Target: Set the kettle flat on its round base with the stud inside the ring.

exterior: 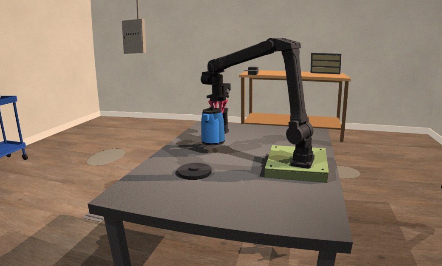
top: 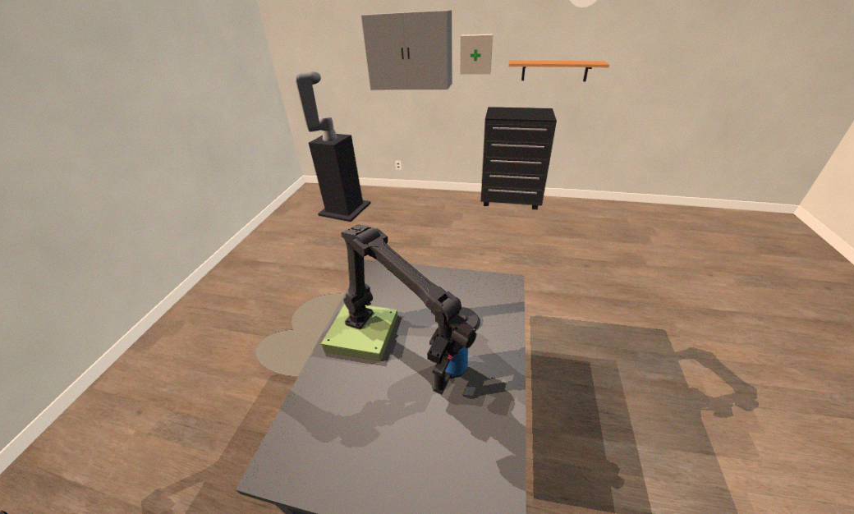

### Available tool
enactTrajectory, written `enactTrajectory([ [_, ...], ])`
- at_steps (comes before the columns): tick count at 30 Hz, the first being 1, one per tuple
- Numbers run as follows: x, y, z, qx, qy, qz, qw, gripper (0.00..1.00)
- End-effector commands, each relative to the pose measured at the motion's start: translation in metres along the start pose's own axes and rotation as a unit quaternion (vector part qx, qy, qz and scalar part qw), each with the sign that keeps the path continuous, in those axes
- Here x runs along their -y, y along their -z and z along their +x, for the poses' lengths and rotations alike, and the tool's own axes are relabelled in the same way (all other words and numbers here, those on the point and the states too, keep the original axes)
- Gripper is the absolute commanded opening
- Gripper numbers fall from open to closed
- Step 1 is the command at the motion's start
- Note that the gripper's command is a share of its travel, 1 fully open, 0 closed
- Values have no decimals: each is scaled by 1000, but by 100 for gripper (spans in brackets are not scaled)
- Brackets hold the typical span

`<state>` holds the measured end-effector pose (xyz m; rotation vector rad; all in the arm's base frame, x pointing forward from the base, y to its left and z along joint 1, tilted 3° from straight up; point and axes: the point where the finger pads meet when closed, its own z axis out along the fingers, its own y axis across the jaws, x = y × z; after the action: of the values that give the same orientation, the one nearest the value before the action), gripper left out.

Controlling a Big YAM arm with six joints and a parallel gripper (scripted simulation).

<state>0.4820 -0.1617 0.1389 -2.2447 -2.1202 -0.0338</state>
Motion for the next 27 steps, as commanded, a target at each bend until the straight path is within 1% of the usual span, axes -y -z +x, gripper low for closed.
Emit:
enactTrajectory([
  [1, -10, 33, 12, 9, 3, -39, 999, 0],
  [2, -3, 25, 15, 6, 2, -28, 1000, 0],
  [3, -2, 27, 16, 6, 2, -27, 1000, 0],
  [5, -9, 36, 18, 8, 3, -39, 999, 0],
  [6, -7, 32, 20, 8, 2, -36, 999, 0],
  [9, -8, 34, 21, 8, 3, -39, 999, 0],
  [10, -1, 25, 24, 6, 2, -29, 1000, 0],
  [11, 0, 25, 26, 5, 2, -27, 1000, 0],
  [13, -7, 35, 29, 8, 3, -39, 999, 0],
  [14, -4, 32, 31, 7, 2, -37, 999, 0],
  [15, 2, 24, 35, 5, 2, -28, 1000, 0],
  [16, 3, 24, 37, 5, 2, -27, 1000, 0],
  [17, 0, 30, 39, 6, 2, -32, 999, 0],
  [18, -5, 36, 41, 8, 3, -41, 999, 0],
  [19, -3, 33, 43, 7, 3, -39, 999, 0],
  [20, 5, 24, 47, 5, 2, -29, 1000, 0],
  [22, 8, 24, 53, 4, 2, -25, 1000, 0],
  [23, -1, 34, 54, 7, 3, -39, 999, 0],
  [25, -1, 34, 54, 7, 3, -39, 999, 0],
  [26, -8, 42, 56, 9, 3, -52, 999, 0],
  [27, 4, 28, 60, 6, 2, -35, 999, 0],
])
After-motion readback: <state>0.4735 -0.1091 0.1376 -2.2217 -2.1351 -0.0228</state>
